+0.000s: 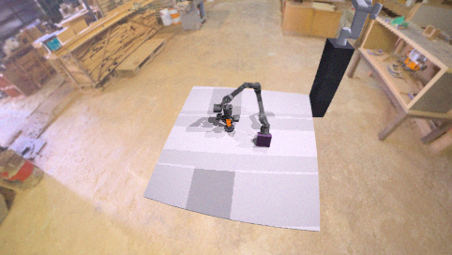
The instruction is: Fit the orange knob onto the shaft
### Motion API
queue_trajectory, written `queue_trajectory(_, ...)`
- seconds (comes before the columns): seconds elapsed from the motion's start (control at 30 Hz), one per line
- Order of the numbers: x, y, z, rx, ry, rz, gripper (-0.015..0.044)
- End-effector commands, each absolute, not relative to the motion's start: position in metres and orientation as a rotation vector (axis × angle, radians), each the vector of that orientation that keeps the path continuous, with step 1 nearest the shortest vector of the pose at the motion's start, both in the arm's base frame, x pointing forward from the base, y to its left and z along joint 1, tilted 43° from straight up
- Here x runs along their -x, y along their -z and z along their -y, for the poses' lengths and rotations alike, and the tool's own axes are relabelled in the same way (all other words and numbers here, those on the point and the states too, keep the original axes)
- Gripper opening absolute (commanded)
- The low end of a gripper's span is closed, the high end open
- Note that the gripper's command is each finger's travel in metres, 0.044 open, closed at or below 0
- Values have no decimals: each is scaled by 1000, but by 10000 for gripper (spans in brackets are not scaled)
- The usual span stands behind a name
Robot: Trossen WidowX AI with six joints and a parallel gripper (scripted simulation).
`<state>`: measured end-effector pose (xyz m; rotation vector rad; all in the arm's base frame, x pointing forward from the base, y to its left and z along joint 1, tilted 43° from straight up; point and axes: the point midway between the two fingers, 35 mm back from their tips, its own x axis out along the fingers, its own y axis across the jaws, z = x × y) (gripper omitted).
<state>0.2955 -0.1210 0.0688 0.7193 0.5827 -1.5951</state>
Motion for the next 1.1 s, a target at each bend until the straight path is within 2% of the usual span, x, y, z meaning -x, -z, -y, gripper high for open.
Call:
queue_trajectory(0.0,-296,-69,121,-722,1596,-578,0)
queue_trajectory(0.4,-297,-72,120,-877,1672,-414,0)
queue_trajectory(1.07,-296,-69,121,-877,1672,-414,0)
